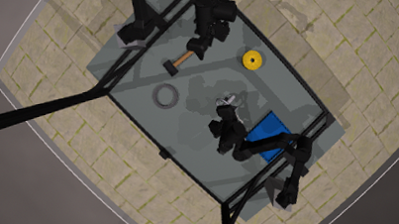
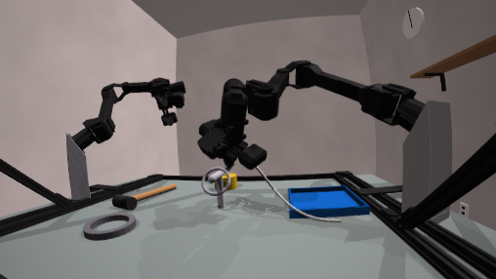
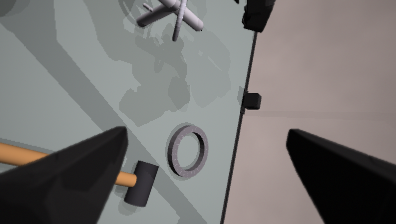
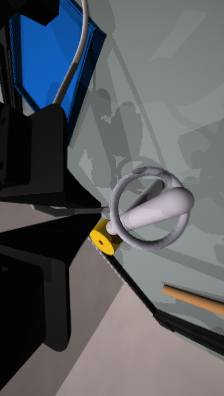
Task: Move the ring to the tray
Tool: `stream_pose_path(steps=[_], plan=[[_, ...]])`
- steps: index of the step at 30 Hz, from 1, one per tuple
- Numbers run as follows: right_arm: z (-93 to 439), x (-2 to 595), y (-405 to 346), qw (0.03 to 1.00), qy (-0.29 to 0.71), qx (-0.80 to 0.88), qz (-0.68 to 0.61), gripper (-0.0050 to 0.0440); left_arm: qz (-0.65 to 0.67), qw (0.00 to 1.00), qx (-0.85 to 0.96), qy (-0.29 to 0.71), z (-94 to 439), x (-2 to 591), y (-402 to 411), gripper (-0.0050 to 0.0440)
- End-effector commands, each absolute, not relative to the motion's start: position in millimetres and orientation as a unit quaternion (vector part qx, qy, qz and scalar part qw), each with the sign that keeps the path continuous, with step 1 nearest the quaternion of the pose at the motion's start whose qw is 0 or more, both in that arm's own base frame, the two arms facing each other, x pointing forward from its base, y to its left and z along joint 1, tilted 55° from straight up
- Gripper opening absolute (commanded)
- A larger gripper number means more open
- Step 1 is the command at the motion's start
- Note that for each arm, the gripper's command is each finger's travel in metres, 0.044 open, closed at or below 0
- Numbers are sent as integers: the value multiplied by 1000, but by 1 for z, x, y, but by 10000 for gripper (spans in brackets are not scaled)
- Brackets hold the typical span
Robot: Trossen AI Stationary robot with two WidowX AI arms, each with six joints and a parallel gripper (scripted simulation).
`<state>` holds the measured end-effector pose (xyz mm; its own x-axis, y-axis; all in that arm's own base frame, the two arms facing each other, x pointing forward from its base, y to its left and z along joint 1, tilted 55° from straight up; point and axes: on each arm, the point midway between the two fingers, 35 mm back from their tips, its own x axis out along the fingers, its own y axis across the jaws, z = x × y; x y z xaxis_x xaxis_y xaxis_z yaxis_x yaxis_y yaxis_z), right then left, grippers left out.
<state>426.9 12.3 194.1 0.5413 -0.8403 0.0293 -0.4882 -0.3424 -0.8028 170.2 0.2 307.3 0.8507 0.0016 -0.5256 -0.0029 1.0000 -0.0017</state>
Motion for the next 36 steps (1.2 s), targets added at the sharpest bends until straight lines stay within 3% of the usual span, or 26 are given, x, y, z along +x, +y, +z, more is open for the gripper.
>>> stream_pose_path(steps=[1,15,36], plan=[[185,429,14,365,425,-797,-225,0,0,962,0,273,307,170,0,400],[180,430,18,356,424,-800,-230,0,0,962,0,273,307,170,0,400],[193,442,19,415,404,-787,-211,0,0,962,0,273,307,170,0,400]])
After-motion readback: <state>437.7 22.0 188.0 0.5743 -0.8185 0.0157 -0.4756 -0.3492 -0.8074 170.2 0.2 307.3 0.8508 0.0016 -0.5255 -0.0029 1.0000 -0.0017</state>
